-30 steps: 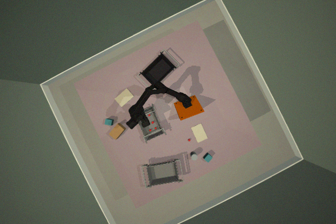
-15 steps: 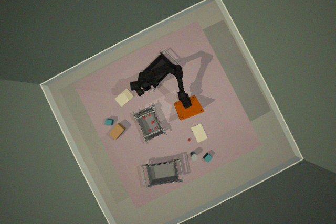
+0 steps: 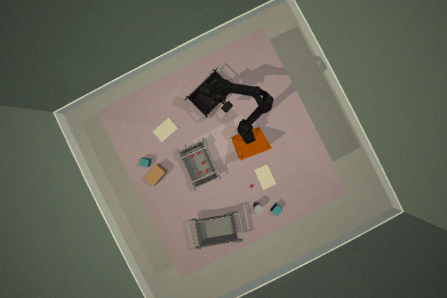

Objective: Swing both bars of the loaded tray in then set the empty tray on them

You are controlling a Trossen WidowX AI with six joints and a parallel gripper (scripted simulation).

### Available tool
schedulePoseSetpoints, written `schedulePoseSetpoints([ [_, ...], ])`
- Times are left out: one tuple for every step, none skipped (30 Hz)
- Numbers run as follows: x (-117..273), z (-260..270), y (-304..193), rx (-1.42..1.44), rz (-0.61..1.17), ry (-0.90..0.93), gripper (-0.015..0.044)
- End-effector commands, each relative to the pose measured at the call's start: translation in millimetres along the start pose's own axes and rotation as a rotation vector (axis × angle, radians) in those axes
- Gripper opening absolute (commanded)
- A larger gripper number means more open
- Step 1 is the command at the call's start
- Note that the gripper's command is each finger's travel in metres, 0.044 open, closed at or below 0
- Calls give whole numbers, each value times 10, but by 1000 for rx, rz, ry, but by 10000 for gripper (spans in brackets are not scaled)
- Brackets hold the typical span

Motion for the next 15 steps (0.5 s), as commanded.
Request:
schedulePoseSetpoints([
  [-40,-40,3,-30,-4,-14,440],
  [-45,-39,2,-30,-4,-14,440],
  [-55,-39,-1,-30,-4,-15,440],
  [-69,-38,-4,-30,-3,-15,440],
  [-88,-36,-9,-31,-3,-16,440],
  [-113,-35,-14,-31,-3,-17,440],
  [-142,-33,-20,-31,-3,-18,440],
  [-173,-32,-25,-31,-3,-19,440],
  [-204,-30,-30,-32,-3,-20,440],
  [-236,-29,-35,-32,-3,-21,440],
  [-267,-28,-39,-32,-3,-21,440],
  [-299,-27,-42,-32,-3,-22,440],
  [-331,-26,-44,-32,-3,-22,440],
  [-363,-25,-46,-33,-3,-23,440],
  [-395,-25,-48,-33,-3,-23,440],
])
Point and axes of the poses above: the point midway between the two fingers, 35 mm back from their tips, its own x axis back along the fingers, its own z axis across the jaws, y = z × x, the point moved 9 cm from there along x, back along the fingers, and after that the axes turned 8 degrees about -x, right-handed, at the moved point
